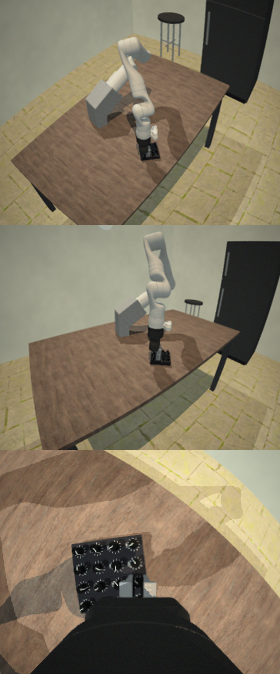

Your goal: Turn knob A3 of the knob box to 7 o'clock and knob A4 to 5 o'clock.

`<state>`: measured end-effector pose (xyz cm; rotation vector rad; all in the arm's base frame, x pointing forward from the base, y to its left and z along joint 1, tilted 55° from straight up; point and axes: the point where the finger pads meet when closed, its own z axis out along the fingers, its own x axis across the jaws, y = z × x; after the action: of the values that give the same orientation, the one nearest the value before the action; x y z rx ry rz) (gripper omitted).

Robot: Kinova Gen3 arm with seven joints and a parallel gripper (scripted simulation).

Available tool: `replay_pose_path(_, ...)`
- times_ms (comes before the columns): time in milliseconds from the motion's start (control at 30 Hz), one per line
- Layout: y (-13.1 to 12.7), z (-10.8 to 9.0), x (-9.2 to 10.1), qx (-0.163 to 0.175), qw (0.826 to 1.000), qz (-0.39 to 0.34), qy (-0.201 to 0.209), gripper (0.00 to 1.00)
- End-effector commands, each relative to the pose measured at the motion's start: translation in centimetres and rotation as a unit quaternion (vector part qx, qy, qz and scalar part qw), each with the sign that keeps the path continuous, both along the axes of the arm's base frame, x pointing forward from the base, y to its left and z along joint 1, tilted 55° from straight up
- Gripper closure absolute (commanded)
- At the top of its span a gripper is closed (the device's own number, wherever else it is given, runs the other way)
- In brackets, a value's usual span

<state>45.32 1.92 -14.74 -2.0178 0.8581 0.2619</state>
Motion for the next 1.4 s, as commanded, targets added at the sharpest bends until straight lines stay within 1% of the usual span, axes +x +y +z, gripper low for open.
replay_pose_path(0, -0.12, 0.02, 0.05, -0.001, 1.000, -0.001, -0.001, 0.70)
replay_pose_path(200, -0.12, 0.02, 0.04, -0.003, 1.000, 0.010, -0.015, 0.70)
replay_pose_path(467, -0.12, 0.02, 0.05, -0.012, 0.997, 0.046, -0.066, 0.70)
replay_pose_path(533, -0.12, 0.02, 0.05, -0.012, 0.997, 0.046, -0.066, 0.70)
replay_pose_path(767, -0.12, 0.03, 0.05, -0.019, 0.992, 0.073, -0.104, 0.70)
replay_pose_path(900, -0.12, 0.03, 0.05, -0.020, 0.991, 0.077, -0.111, 0.70)
replay_pose_path(1333, -0.12, 0.03, 0.05, -0.020, 0.991, 0.078, -0.111, 0.70)
replay_pose_path(1367, -0.12, 0.03, 0.05, -0.020, 0.991, 0.078, -0.111, 0.54)
